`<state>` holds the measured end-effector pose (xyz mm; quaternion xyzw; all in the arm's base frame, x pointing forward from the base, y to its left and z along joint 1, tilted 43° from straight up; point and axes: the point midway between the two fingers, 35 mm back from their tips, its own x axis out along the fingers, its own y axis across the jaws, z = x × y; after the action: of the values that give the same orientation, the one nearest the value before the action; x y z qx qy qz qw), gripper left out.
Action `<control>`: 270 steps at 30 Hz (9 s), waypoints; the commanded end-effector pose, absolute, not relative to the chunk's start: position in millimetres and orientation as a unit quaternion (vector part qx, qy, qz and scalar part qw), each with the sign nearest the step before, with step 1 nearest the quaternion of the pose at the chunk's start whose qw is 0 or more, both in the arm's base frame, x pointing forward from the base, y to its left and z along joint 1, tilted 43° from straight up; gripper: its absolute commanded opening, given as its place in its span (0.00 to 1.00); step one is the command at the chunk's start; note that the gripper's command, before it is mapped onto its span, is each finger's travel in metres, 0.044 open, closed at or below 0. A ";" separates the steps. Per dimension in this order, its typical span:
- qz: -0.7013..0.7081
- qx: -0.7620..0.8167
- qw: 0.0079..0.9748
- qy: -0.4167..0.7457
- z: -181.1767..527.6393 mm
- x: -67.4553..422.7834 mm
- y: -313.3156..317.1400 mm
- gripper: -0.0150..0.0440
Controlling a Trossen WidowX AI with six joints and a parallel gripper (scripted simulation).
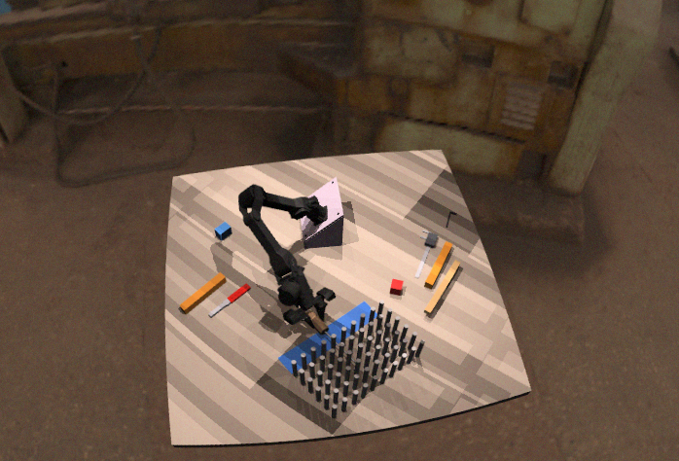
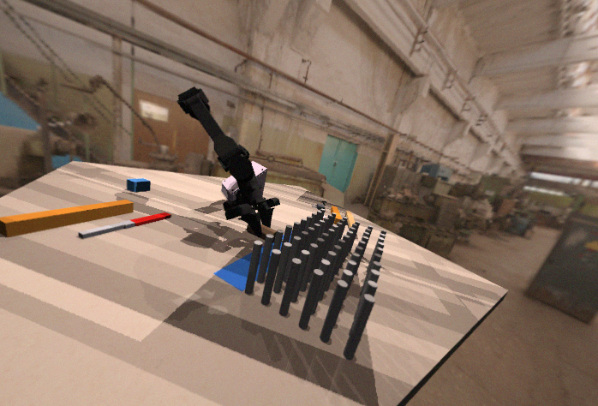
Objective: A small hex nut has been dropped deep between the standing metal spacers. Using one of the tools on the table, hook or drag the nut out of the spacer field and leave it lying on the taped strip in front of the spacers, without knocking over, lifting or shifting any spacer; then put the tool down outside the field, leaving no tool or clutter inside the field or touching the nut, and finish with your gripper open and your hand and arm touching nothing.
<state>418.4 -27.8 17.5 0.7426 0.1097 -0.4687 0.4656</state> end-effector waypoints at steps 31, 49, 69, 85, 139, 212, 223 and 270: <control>-0.466 0.743 0.467 0.110 6.1 417.6 -39.2 0.25; -0.467 0.743 0.467 0.109 5.9 407.8 -41.4 0.25; -0.467 0.743 0.467 0.109 7.8 396.2 -46.4 0.25; -0.467 0.743 0.467 0.109 10.8 387.1 -51.8 0.25; -0.468 0.742 0.468 0.110 22.2 357.7 -70.1 0.25; -0.469 0.741 0.468 0.110 38.5 319.7 -94.7 0.25; -0.469 0.740 0.468 0.110 41.0 314.0 -98.3 0.25; -0.470 0.739 0.469 0.111 72.2 278.2 -97.1 0.25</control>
<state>290.7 -97.2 70.7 0.7403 0.1030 -0.4716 0.4680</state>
